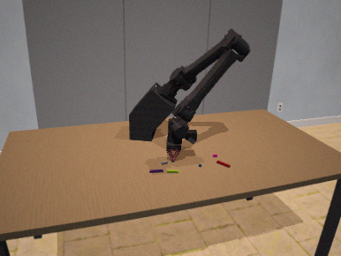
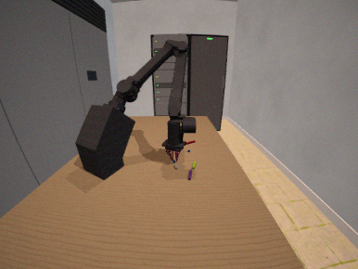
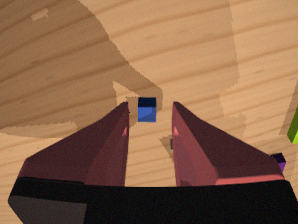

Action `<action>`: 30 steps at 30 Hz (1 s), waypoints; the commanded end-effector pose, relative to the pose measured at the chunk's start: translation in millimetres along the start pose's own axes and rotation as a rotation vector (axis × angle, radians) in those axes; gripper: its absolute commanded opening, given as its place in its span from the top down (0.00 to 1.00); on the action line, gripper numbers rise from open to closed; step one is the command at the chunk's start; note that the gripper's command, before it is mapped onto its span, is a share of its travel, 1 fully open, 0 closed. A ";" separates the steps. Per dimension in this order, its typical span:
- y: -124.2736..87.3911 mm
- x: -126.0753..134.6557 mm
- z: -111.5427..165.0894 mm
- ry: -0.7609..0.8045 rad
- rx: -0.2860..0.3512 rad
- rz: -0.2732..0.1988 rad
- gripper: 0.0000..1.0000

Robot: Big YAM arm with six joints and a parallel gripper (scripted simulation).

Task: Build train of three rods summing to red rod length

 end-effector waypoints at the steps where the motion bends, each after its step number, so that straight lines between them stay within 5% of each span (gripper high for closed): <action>1: 8.3 -0.5 -2.1 0.003 -0.001 -0.002 0.76; 30: 13.2 2.2 -0.6 0.009 0.001 -0.007 0.76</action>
Point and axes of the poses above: the point where the finger pads meet when closed, its own y axis out along the fingers, its own x axis across the jaws, z = x × y, the point moved 3 cm from there along -y, back along the fingers, and after that the axes turned 7 degrees about y, right-handed, at the moved point
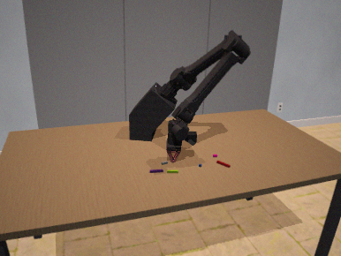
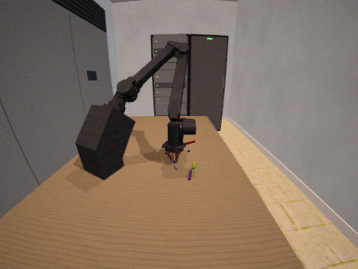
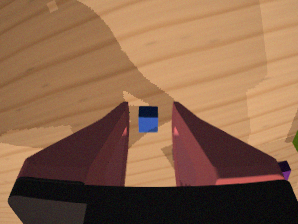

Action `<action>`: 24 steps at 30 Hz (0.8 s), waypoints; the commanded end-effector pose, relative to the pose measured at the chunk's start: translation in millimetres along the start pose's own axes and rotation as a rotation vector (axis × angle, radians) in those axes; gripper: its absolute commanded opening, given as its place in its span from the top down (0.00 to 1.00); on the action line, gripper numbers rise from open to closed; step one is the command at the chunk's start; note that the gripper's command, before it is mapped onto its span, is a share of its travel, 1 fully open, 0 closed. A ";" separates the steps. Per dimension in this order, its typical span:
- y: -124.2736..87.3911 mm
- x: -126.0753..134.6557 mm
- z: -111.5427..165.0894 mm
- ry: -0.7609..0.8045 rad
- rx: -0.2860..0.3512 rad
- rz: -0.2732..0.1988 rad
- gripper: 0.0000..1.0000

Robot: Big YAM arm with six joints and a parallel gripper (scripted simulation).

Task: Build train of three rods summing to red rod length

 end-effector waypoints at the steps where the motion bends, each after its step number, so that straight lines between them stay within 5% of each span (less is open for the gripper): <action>1: 4.6 1.6 -0.5 0.006 0.002 -0.006 0.76; 19: 4.6 1.6 -0.5 0.006 0.002 -0.006 0.76; 20: 4.6 1.6 -0.5 0.006 0.002 -0.006 0.95; 24: 4.6 1.6 -0.5 0.006 0.002 -0.006 0.95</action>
Point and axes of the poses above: the point where the finger pads meet when closed, its own y axis out along the fingers, its own x axis across the jaws, z = x × y, the point moved 3 cm from there along -y, back along the fingers, and after that the axes turned 7 degrees about y, right-handed, at the moved point
